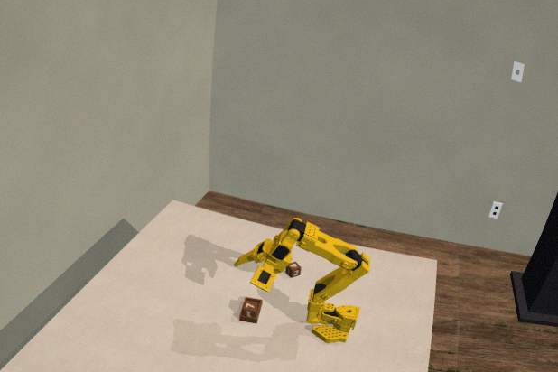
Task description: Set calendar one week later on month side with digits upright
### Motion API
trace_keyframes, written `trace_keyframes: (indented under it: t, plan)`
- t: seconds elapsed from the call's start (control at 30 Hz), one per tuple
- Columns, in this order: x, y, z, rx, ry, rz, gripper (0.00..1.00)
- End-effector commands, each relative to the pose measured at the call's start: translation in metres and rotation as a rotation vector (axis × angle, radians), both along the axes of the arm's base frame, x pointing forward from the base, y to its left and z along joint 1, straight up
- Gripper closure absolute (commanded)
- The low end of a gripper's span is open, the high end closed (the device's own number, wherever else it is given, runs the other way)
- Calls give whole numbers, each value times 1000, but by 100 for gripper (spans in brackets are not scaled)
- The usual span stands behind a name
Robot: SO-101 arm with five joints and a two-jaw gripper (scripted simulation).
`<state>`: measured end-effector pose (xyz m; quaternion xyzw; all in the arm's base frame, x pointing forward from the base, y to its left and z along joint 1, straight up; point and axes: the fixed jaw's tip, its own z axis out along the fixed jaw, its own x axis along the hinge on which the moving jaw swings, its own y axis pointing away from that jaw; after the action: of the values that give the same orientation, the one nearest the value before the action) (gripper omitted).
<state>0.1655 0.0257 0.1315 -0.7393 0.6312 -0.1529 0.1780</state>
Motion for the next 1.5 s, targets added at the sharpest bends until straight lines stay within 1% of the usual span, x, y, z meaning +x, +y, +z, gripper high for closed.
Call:
trace_keyframes:
  t: [0.0,0.13,0.2,0.4,0.53,0.67,1.33,1.37,1.47]
  plan:
    - [3,2,-9,-4,58,2,65]
    - [2,2,-25,-24,176,1,65]
    - [2,2,-25,-24,176,1,65]
    - [-2,2,-48,-52,342,1,65]
    - [-5,1,-57,-62,405,1,65]
    - [-5,1,-59,-65,422,1,65]
    - [-5,1,-59,-65,422,1,65]
    - [-10,4,-63,-73,447,17,65]
    - [-10,4,-63,-73,447,17,65]
